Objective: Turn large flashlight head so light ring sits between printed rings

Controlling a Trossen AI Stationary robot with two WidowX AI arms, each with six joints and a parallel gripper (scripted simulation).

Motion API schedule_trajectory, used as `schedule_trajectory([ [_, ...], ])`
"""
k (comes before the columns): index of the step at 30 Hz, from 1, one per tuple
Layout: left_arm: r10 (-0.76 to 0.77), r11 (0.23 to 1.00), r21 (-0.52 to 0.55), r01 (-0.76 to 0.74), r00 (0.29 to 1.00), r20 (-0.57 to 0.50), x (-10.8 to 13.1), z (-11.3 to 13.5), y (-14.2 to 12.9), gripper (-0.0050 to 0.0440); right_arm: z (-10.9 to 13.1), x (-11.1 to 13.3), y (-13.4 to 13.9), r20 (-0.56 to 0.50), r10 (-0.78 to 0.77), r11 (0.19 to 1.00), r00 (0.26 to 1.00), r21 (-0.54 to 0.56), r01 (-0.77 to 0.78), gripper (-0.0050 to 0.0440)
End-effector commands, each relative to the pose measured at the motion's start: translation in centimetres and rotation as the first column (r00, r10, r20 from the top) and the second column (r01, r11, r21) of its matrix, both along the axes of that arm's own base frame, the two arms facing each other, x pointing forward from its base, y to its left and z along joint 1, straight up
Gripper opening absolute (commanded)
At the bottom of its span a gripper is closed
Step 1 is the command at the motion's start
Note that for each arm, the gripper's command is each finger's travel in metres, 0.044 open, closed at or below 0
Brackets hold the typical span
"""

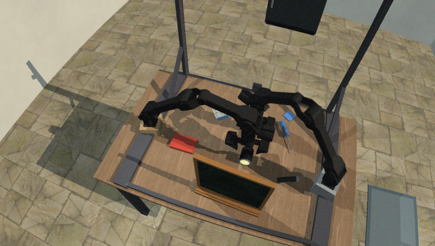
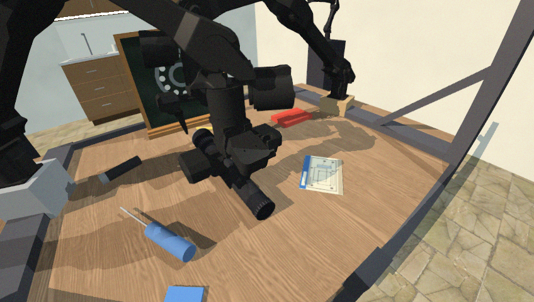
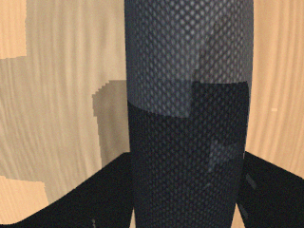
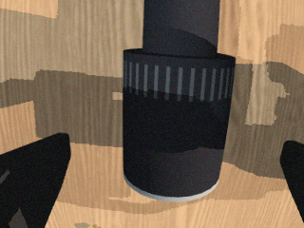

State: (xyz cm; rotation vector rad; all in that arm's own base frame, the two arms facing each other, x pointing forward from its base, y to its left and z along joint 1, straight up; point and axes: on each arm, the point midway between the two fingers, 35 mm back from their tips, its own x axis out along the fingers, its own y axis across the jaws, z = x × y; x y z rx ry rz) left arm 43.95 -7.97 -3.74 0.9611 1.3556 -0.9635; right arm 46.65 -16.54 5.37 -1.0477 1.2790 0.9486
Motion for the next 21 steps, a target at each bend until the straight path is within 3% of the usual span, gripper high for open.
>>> schedule_trajectory([
  [1,-0.001,1.0,-0.009,0.001,1.0,0.029,0.52,1.34,-0.15,0.013,2.1,0.32,-0.21,0.044,0.002,1.0,0.999,-0.02,-0.001,0.044],
  [12,-0.001,1.0,-0.009,0.001,1.0,0.029,0.52,1.34,-0.15,0.013,1.56,0.03,-0.17,0.099,0.001,0.999,0.995,-0.033,0.002,0.044],
  [21,-0.001,1.0,-0.009,0.001,1.0,0.029,0.52,1.34,-0.15,0.013,1.58,-0.33,-0.04,0.218,0.007,0.998,0.976,-0.061,0.007,0.044],
])
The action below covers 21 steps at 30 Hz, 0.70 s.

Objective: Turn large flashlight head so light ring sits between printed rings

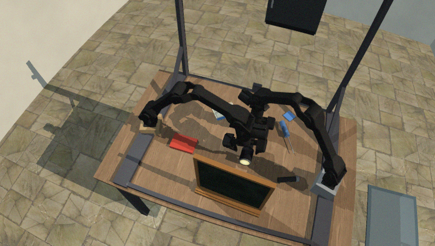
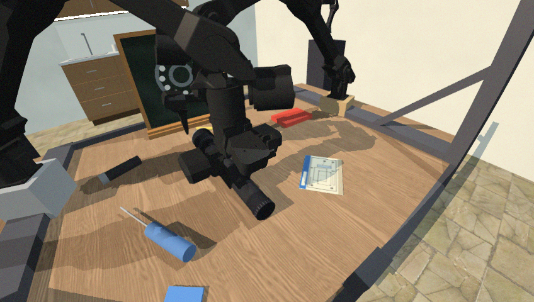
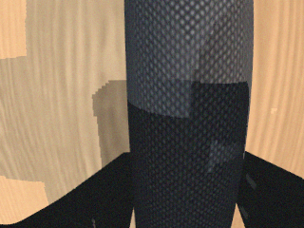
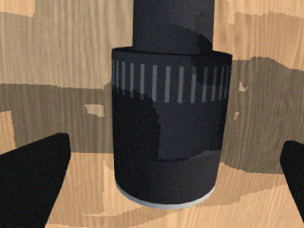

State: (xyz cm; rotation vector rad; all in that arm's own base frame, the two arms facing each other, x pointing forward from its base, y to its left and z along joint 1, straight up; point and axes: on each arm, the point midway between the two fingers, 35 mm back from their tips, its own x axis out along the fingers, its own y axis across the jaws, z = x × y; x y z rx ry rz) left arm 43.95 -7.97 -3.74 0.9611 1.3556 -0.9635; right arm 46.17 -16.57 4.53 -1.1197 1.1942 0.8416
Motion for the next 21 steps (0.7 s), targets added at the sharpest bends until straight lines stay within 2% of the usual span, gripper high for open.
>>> schedule_trajectory([
  [1,-0.001,1.0,-0.009,0.001,1.0,0.029,0.5,1.3,-0.2,0.013,2.4,0.0,0.0,0.1,0.004,1.0,0.995,-0.026,-0.002,0.044],
  [15,-0.001,1.0,-0.009,0.001,1.0,0.029,0.5,1.3,-0.2,0.013,2.7,-1.1,0.4,0.242,0.013,0.998,0.97,-0.068,0.004,0.044],
  [21,-0.001,1.0,-0.009,0.001,1.0,0.029,0.5,1.3,-0.2,0.013,2.4,-1.4,0.4,0.224,0.01,0.998,0.975,-0.062,0.004,0.044],
])
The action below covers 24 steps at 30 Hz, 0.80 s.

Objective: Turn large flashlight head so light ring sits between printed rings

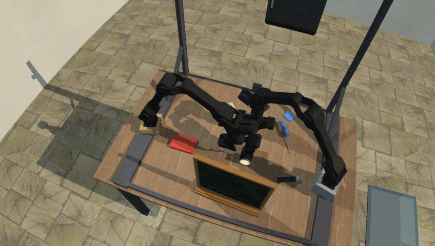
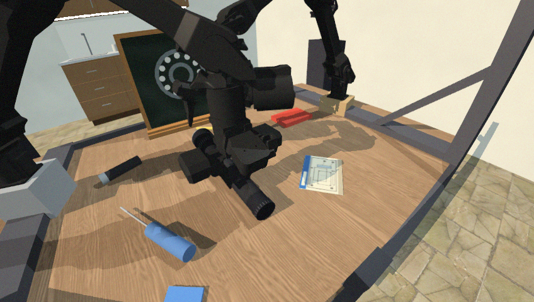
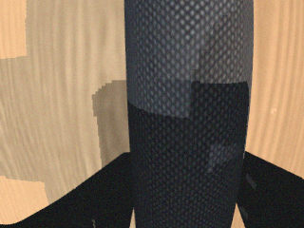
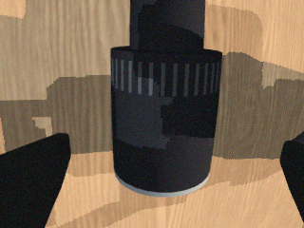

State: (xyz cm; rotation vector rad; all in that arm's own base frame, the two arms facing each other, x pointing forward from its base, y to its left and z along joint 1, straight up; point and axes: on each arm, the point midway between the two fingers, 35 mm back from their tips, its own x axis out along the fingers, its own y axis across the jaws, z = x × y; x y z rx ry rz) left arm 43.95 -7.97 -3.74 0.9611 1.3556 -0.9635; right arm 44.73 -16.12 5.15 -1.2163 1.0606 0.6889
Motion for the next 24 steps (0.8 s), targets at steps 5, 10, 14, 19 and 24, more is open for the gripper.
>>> schedule_trajectory([
  [5,-0.001,1.0,-0.009,0.001,1.0,0.029,0.5,1.3,-0.2,0.013,1.6,0.1,0.0,0.031,0.003,1.0,1.0,-0.009,-0.002,0.044],
  [10,-0.001,1.0,-0.009,0.001,1.0,0.029,0.5,1.3,-0.2,0.013,0.8,0.4,-0.1,0.031,0.003,1.0,1.0,-0.009,-0.002,0.044],
  [14,-0.001,1.0,-0.009,0.001,1.0,0.029,0.5,1.3,-0.2,0.013,0.1,0.7,-0.2,0.028,0.003,1.0,1.0,-0.008,-0.002,0.044],
  [19,-0.001,1.0,-0.009,0.001,1.0,0.029,0.5,1.3,-0.2,0.013,-0.6,0.9,-0.2,0.025,0.003,1.0,1.0,-0.007,-0.002,0.044],
  [24,-0.001,1.0,-0.009,0.001,1.0,0.029,0.5,1.3,-0.2,0.013,-1.1,1.1,-0.3,0.024,0.002,1.0,1.0,-0.007,-0.002,0.044],
])
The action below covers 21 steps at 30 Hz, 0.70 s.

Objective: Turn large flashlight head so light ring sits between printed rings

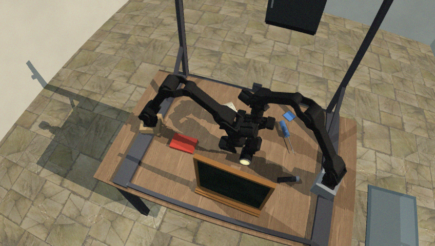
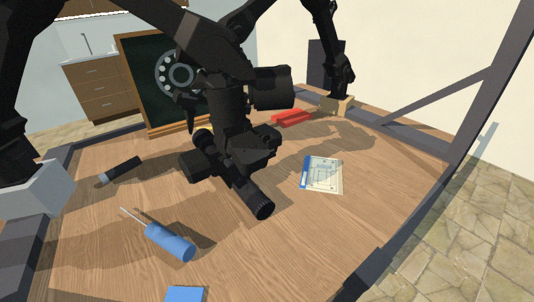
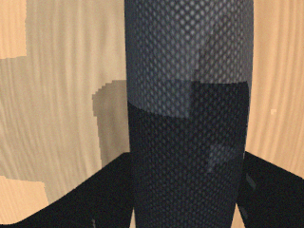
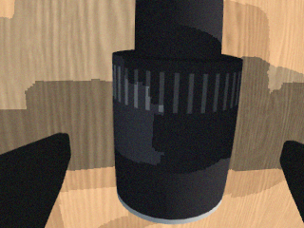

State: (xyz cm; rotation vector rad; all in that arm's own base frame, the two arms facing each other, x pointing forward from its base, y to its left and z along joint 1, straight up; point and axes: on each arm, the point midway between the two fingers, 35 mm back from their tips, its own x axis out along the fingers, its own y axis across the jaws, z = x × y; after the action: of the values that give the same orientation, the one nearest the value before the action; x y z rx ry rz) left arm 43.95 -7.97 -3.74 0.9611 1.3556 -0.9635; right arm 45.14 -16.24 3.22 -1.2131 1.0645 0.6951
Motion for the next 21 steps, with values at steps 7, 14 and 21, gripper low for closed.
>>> schedule_trajectory([
  [7,-0.001,1.0,-0.009,0.001,1.0,0.029,0.5,1.3,-0.2,0.013,-0.2,1.1,-0.3,0.028,0.001,1.0,1.0,-0.008,-0.001,0.044],
  [14,-0.001,1.0,-0.009,0.001,1.0,0.029,0.5,1.3,-0.2,0.013,-0.9,1.4,-0.4,0.027,0.0,1.0,1.0,-0.008,0.0,0.044],
  [21,-0.001,1.0,-0.009,0.001,1.0,0.029,0.5,1.3,-0.2,0.013,-1.6,1.7,-0.5,0.026,-0.001,1.0,1.0,-0.008,0.001,0.044],
])
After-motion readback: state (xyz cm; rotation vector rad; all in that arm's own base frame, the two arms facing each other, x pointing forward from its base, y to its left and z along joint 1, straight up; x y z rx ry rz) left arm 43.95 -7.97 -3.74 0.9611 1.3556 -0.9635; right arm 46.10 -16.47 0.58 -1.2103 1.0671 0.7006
